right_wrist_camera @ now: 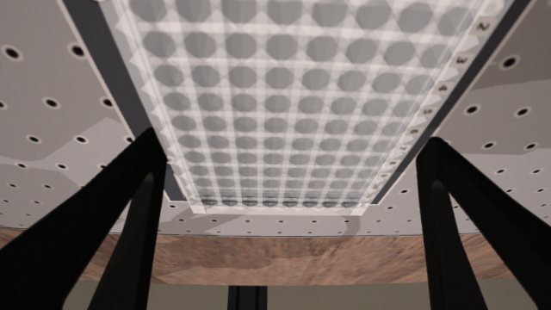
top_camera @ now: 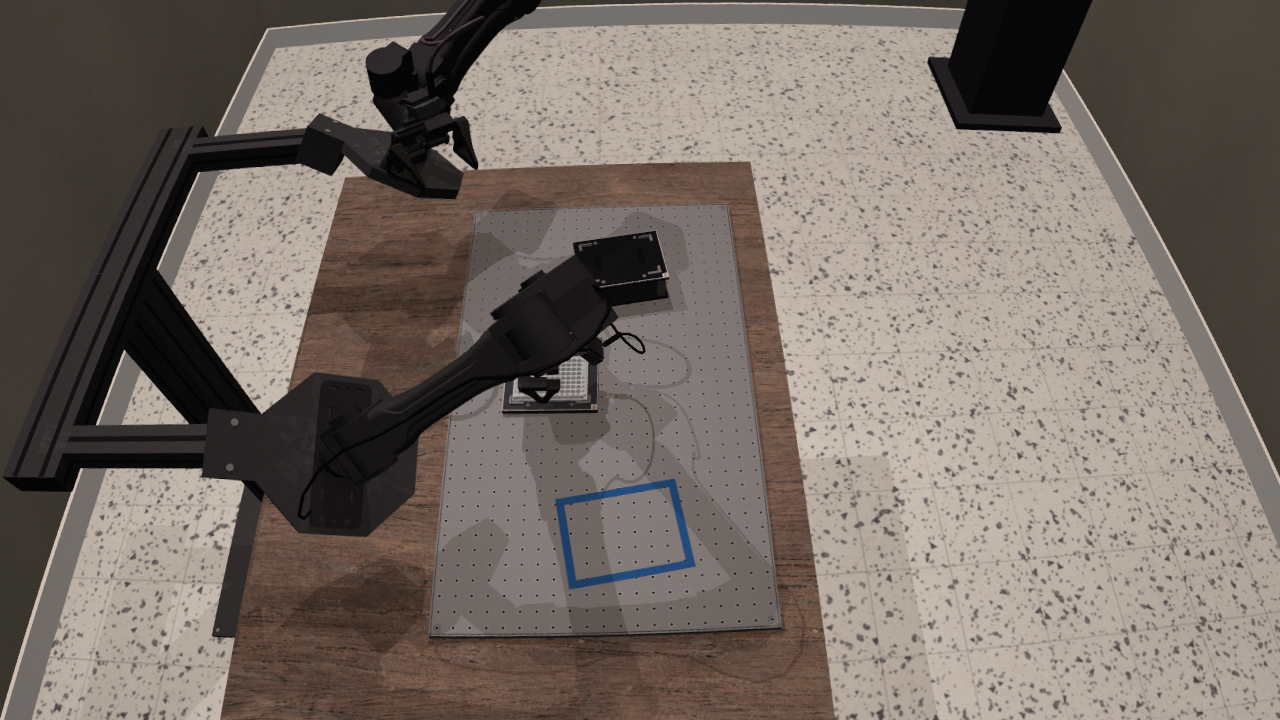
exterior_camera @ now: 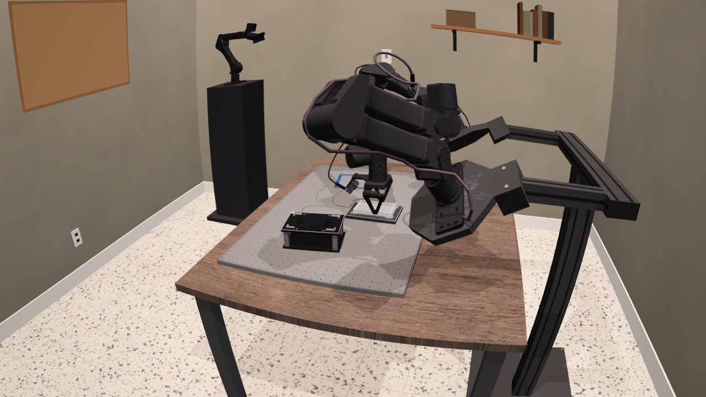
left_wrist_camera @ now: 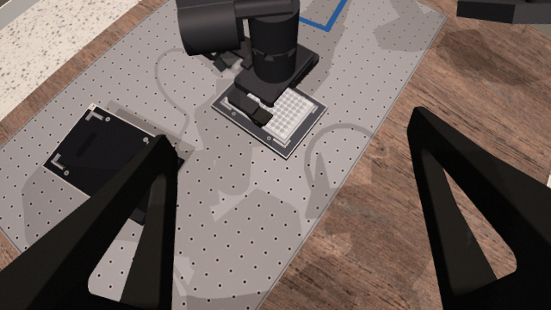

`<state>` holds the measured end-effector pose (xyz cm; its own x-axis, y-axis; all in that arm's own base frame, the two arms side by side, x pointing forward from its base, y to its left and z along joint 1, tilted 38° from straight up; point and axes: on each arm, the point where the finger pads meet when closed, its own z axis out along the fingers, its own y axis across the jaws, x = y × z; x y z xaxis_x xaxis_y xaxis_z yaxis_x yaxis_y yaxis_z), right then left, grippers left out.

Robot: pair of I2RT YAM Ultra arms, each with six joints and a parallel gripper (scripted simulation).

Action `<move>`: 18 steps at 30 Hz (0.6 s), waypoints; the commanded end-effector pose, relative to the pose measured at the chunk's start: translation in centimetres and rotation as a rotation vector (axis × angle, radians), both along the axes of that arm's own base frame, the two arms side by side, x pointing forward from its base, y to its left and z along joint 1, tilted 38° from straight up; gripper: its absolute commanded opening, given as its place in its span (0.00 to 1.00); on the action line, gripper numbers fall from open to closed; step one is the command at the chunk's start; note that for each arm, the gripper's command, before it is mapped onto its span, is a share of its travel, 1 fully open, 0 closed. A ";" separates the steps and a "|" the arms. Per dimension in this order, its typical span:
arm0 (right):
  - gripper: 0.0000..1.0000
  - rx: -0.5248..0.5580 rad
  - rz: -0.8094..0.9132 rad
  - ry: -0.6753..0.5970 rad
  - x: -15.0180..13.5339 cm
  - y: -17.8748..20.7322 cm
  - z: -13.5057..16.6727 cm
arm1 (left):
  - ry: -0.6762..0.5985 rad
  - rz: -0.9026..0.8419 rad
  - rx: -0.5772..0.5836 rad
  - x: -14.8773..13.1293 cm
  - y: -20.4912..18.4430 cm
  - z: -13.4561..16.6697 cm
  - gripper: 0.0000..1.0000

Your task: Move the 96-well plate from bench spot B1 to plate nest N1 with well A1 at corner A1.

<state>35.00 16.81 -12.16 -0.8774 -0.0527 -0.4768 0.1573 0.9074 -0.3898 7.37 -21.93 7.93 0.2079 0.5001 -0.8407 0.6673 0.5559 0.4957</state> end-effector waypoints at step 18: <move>1.00 0.049 0.018 -0.050 -3.6 5.6 9.6 | 0.003 -0.004 -0.012 -0.2 -0.2 0.3 1.00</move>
<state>32.91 22.54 -3.73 -0.8378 -0.0460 -0.5441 0.1449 0.9419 -0.3029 7.37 -21.93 7.93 0.2079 0.5001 -0.8407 0.6673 0.5559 0.4957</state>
